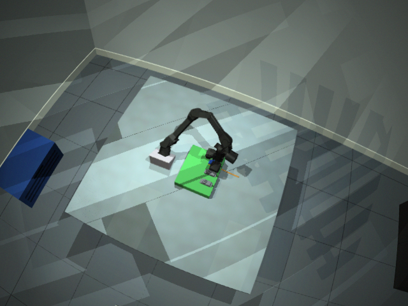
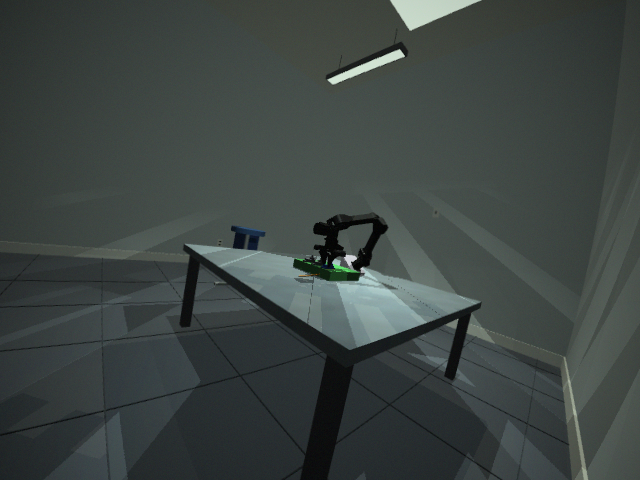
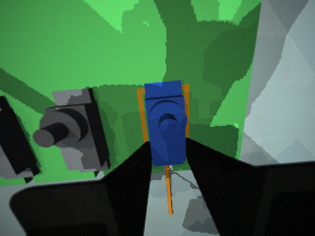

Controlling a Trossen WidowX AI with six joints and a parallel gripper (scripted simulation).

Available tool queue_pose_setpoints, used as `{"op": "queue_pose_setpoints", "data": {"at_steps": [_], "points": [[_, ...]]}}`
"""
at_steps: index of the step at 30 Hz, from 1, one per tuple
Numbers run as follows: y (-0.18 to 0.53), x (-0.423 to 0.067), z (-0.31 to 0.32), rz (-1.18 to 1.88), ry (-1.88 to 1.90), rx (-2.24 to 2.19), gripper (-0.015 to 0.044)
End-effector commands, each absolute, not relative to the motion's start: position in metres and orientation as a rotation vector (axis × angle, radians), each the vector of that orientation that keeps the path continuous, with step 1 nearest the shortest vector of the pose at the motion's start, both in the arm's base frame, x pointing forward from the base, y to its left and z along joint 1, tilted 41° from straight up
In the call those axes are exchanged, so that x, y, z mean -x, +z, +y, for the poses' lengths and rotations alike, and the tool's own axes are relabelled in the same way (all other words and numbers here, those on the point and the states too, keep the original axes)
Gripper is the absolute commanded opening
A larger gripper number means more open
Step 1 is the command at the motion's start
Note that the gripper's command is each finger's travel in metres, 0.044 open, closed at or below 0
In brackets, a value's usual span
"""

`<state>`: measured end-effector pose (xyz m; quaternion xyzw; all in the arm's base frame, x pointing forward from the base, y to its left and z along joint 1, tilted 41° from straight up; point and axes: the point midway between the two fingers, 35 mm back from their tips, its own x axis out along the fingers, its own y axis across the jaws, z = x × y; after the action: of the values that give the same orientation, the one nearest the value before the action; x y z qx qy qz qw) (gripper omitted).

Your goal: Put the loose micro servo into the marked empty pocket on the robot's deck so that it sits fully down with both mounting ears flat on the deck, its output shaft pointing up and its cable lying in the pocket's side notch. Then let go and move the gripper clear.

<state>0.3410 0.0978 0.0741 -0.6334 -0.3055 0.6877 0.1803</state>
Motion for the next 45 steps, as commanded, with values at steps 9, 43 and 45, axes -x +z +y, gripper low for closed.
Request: {"op": "queue_pose_setpoints", "data": {"at_steps": [9,43,45], "points": [[0.083,-0.343,0.089,-0.858,1.939,1.787,0.0188],[0.178,-0.256,-0.01,-0.742,1.845,1.95,0.044],[0.179,-0.256,-0.011,-0.739,1.841,1.955,0.044]]}}
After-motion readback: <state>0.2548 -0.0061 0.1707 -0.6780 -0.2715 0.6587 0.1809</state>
